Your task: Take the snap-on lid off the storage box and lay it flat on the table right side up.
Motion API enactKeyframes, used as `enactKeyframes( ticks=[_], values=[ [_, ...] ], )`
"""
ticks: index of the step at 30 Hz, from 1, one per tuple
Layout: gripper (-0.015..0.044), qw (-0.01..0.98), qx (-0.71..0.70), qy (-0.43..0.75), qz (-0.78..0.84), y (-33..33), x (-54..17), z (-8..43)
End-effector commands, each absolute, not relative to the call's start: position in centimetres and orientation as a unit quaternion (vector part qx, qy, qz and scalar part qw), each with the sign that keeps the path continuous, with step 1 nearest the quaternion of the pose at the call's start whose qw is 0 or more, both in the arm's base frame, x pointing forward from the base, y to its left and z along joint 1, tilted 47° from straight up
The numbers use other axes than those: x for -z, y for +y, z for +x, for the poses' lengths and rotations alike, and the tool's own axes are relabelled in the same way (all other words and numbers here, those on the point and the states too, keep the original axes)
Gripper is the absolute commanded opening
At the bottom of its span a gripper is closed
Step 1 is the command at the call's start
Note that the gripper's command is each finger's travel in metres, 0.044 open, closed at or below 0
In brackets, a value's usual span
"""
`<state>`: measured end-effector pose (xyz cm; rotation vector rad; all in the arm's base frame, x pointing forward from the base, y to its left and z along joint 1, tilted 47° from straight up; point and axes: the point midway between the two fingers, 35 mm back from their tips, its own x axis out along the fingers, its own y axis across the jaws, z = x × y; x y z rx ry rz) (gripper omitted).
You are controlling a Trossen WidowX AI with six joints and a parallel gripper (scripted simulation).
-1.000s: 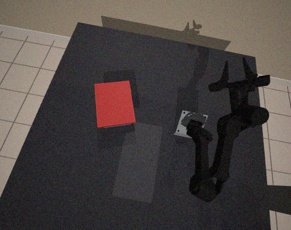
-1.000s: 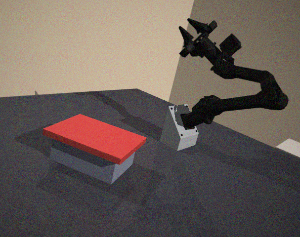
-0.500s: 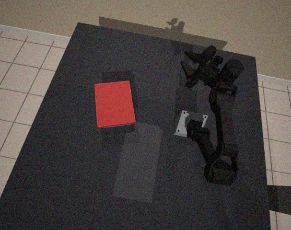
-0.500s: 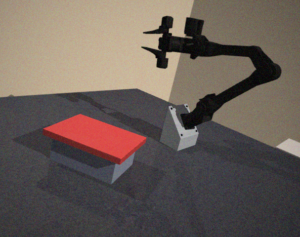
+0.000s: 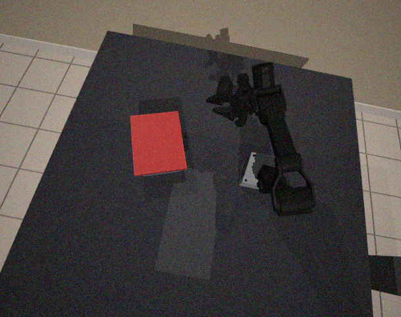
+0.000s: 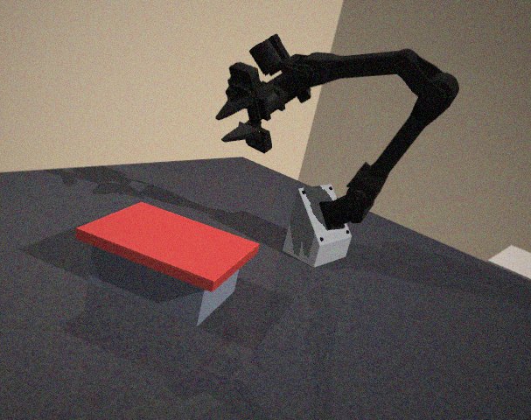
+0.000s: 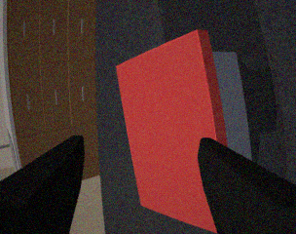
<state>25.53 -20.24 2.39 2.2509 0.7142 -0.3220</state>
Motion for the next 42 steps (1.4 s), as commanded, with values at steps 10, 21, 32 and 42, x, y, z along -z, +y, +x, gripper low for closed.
enactKeyframes(
  ticks=[10,21,32,42],
  values=[
    [0.0235,0.401,-0.051,0.407,0.819,-13.2,-1.9,30.0],
    [0.0235,0.401,-0.051,0.407,0.819,-13.1,-1.9,30.0],
    [0.0235,0.400,-0.052,0.407,0.820,-8.4,2.6,29.7],
    [0.0235,0.401,-0.050,0.408,0.819,-8.2,2.9,29.9]
  ],
)
